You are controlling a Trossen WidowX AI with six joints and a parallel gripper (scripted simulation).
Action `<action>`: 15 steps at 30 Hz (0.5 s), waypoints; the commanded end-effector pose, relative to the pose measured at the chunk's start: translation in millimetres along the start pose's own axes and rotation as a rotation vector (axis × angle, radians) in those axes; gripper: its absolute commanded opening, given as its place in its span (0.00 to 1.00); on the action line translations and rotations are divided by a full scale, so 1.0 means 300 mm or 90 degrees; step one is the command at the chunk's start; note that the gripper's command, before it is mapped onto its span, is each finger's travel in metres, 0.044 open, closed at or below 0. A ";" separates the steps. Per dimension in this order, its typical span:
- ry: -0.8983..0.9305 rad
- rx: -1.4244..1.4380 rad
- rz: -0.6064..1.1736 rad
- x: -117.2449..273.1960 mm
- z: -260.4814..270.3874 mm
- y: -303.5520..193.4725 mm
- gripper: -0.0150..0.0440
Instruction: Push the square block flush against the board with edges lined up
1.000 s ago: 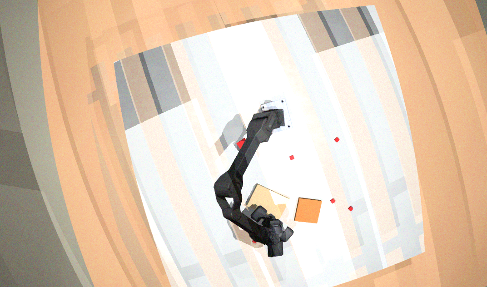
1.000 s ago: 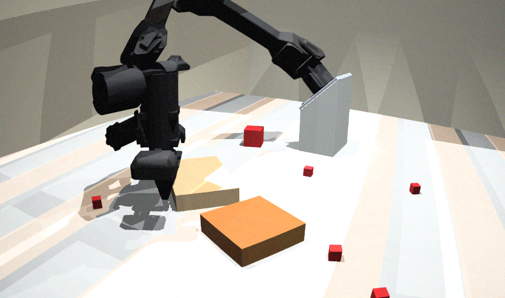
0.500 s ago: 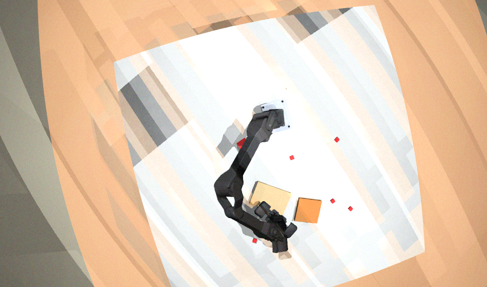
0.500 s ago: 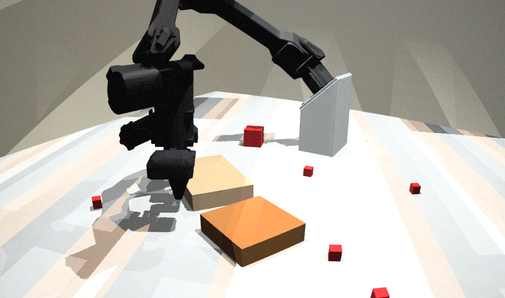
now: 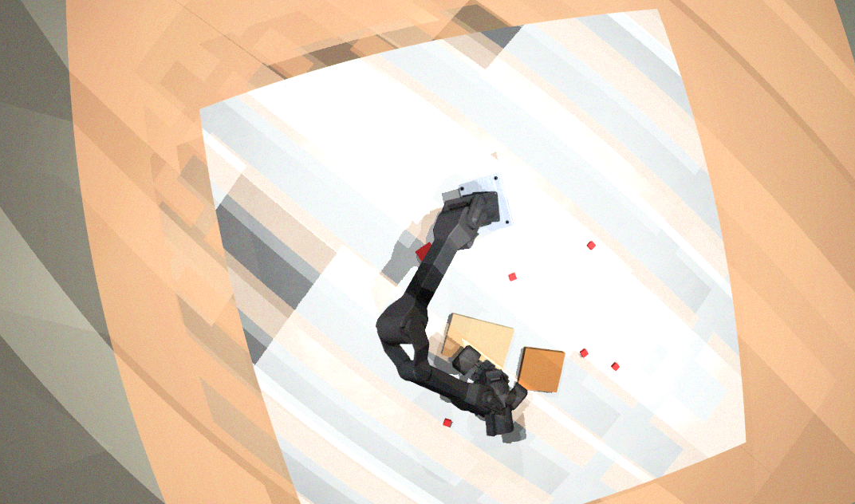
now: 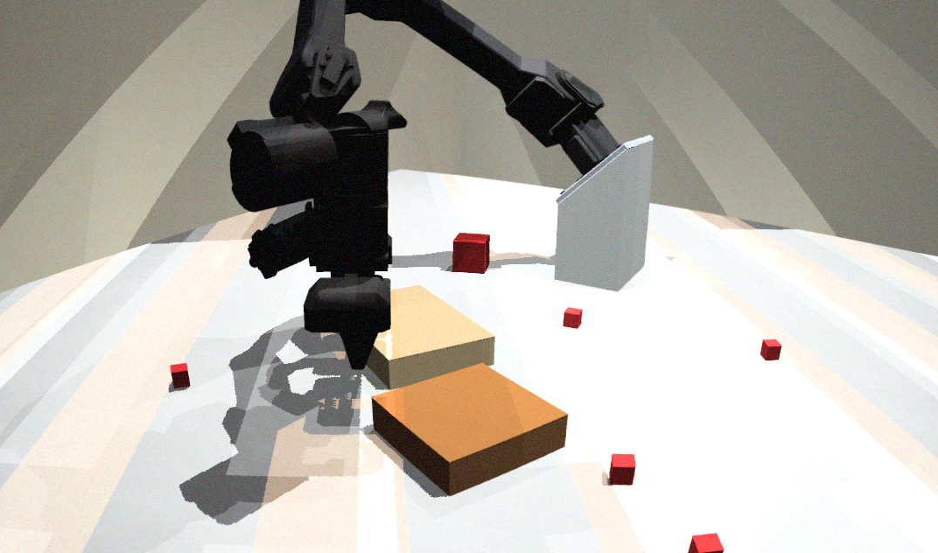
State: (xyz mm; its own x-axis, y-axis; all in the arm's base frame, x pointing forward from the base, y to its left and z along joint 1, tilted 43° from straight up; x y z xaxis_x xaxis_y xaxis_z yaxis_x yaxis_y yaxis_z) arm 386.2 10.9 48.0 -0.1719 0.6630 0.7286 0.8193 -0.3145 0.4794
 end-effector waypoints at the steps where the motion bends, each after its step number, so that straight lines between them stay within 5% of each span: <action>1: -0.003 0.005 0.010 -0.011 -0.001 -0.035 0.25; 15: -0.003 0.005 0.009 -0.011 -0.006 0.028 0.25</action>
State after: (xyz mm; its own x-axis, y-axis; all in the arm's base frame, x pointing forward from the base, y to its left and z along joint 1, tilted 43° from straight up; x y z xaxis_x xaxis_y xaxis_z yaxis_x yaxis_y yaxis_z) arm 388.4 5.9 47.1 -0.1546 0.6657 0.7300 0.8252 -0.3192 0.4659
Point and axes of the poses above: the point midway between the two fingers, 35 mm back from their tips, its own x axis back along the fingers, its own z axis across the jaws, y = z × x, the point moved 8 cm from there along x, back along the fingers, and after that the axes turned 12 degrees about x, right-handed, at the moved point
